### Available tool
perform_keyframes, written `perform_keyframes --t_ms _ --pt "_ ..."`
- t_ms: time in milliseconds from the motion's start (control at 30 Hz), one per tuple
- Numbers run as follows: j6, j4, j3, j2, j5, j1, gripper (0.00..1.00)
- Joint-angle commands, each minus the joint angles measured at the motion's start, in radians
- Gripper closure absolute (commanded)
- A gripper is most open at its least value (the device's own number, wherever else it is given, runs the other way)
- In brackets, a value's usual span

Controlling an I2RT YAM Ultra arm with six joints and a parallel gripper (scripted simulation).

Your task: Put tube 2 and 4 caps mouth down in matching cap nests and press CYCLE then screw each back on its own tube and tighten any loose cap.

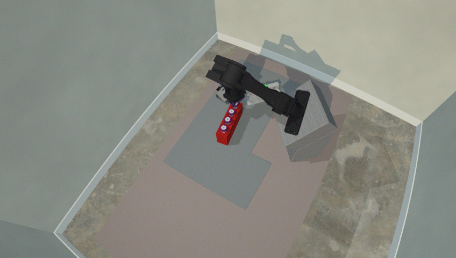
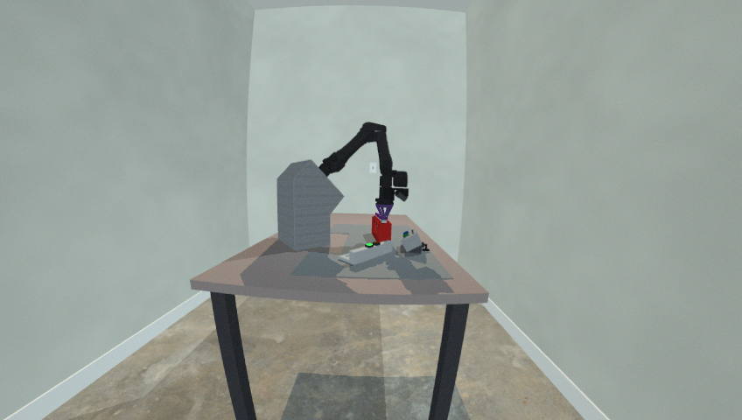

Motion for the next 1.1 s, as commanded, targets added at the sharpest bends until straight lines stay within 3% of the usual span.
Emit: perform_keyframes --t_ms 0,67,100,500,1067 --pt "0.073 0.004 0.004 -0.004 -0.001 -0.005 1.0" --pt "0.073 0.004 0.004 -0.004 -0.001 -0.005 1.0" --pt "0.073 0.004 0.004 -0.004 -0.001 -0.005 0.51" --pt "0.073 0.004 0.004 -0.004 0.0 -0.005 0.51" --pt "-0.529 0.0 0.004 -0.007 -0.001 -0.007 0.51"
